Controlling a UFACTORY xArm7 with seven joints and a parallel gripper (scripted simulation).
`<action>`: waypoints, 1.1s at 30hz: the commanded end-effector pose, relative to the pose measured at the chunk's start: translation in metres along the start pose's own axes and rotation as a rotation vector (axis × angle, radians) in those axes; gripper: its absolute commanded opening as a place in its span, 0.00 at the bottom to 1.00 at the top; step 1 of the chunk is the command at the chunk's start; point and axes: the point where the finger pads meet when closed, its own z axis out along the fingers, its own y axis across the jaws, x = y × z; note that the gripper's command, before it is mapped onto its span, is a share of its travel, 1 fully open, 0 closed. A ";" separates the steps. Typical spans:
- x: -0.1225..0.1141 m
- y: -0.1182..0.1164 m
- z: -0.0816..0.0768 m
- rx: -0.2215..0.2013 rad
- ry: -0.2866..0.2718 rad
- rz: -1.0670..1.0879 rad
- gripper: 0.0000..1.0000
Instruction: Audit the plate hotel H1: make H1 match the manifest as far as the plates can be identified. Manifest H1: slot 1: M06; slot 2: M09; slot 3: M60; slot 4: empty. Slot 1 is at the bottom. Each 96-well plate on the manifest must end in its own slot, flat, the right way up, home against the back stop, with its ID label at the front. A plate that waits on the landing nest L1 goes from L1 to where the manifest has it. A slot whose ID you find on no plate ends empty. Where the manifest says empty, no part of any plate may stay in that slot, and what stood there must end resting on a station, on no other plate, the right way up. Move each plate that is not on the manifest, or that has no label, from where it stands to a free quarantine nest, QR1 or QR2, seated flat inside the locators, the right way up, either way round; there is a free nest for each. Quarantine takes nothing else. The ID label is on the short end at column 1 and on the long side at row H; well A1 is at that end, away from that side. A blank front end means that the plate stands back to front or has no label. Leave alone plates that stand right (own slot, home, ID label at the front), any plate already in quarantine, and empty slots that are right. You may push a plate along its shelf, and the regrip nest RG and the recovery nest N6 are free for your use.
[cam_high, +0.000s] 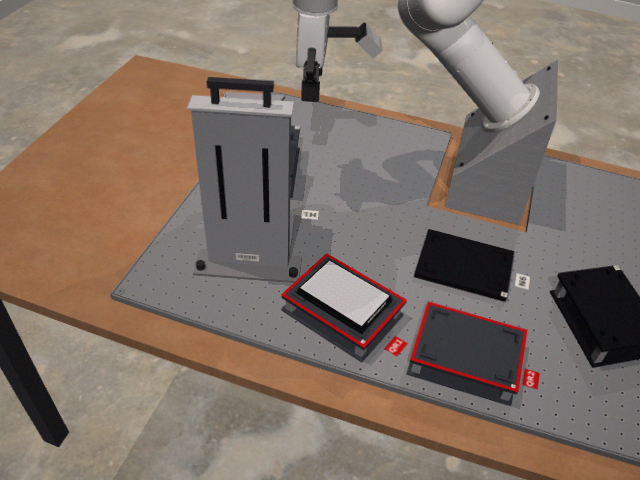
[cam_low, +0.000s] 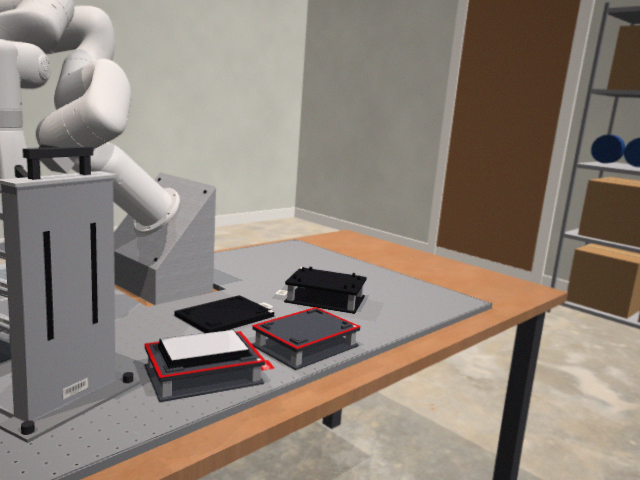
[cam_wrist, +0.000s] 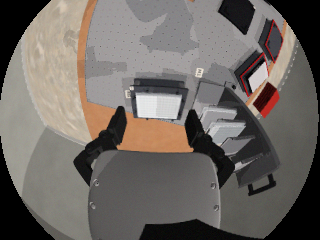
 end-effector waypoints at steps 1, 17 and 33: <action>0.000 0.000 -0.017 -0.001 -0.004 0.001 1.00; 0.000 0.000 -0.063 -0.002 -0.004 0.001 1.00; 0.000 0.000 -0.110 -0.002 -0.004 0.000 1.00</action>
